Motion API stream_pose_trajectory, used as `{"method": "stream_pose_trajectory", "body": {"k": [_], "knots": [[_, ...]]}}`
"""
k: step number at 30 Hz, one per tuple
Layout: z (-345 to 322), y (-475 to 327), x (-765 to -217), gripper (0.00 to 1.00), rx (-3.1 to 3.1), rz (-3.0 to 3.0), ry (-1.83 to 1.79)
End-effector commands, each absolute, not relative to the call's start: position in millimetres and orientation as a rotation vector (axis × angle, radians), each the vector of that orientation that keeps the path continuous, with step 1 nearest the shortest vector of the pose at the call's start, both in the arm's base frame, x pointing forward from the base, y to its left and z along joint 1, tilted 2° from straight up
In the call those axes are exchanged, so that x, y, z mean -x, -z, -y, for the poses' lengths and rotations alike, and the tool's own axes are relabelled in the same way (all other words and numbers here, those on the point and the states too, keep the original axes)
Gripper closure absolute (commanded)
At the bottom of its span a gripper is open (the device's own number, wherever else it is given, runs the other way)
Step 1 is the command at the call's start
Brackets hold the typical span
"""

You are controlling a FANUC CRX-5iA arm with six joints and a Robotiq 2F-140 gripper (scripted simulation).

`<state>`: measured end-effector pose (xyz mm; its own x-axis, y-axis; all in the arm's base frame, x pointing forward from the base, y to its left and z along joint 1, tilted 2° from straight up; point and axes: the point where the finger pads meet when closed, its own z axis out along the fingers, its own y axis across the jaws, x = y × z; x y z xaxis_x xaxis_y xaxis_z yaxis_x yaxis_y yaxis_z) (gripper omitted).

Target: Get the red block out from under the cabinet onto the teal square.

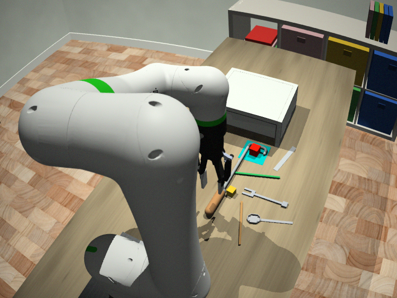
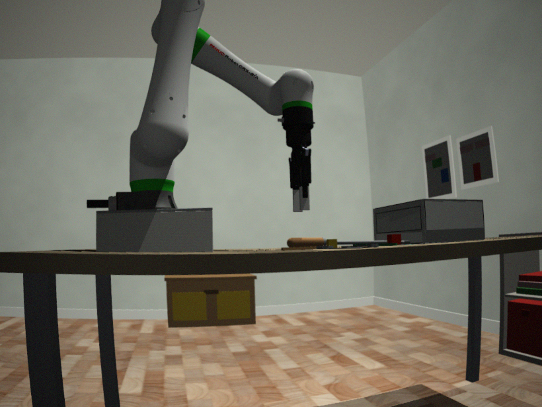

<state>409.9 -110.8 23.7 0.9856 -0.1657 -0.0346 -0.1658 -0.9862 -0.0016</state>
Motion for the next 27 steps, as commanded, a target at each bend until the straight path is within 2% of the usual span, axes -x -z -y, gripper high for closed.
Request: {"method": "stream_pose_trajectory", "body": {"k": [1,27], "knots": [[110.9,-41.6,-410.6,0.66,3.126,-0.261,-0.054],[111.3,-86.2,-412.1,0.66,3.126,-0.261,-0.054]]}}
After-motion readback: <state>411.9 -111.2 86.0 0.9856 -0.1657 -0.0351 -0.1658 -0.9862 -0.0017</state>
